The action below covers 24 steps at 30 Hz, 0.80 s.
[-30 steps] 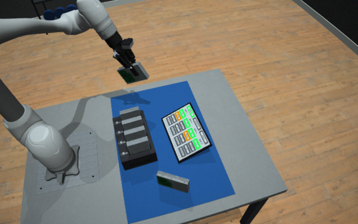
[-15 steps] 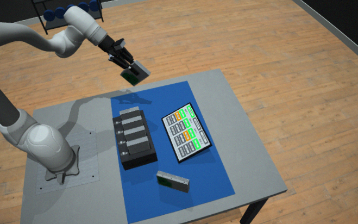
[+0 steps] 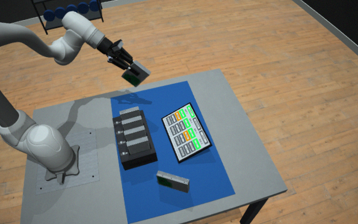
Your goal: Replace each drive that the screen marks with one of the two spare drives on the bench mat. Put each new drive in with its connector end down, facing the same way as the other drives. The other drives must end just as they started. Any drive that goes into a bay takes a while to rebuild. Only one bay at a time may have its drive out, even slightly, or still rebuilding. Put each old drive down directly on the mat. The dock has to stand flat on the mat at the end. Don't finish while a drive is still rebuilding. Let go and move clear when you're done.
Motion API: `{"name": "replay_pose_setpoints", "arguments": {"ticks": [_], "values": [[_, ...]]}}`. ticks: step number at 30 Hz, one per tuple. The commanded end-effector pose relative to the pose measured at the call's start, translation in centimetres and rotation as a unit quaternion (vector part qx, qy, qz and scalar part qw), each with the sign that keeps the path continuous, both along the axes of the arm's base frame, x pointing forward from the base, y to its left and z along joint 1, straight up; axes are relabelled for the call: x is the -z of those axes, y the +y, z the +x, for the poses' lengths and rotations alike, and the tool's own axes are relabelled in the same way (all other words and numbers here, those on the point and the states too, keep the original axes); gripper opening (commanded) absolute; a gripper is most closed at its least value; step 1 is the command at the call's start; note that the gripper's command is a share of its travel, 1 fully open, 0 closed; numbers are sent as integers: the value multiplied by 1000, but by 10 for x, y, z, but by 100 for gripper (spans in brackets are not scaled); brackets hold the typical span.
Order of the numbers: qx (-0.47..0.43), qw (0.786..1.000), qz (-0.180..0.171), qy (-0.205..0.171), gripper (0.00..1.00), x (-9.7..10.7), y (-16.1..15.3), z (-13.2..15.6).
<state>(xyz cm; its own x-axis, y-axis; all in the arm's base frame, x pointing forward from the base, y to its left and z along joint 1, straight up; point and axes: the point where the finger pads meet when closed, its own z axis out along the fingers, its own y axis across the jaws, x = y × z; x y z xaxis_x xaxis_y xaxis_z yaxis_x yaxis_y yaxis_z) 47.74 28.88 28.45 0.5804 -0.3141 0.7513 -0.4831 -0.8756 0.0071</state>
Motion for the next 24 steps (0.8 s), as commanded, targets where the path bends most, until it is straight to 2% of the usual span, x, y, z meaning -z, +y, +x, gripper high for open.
{"name": "replay_pose_setpoints", "arguments": {"ticks": [1, 12, 15, 24], "values": [[1, 1000, -8, -14, 10, 0, 0, 0], [-1, 989, -69, -130, 10, -1, 1, 0], [-2, 987, -75, -142, 10, -2, 2, 0], [-2, 986, -79, -149, 10, -2, 1, 0]]}}
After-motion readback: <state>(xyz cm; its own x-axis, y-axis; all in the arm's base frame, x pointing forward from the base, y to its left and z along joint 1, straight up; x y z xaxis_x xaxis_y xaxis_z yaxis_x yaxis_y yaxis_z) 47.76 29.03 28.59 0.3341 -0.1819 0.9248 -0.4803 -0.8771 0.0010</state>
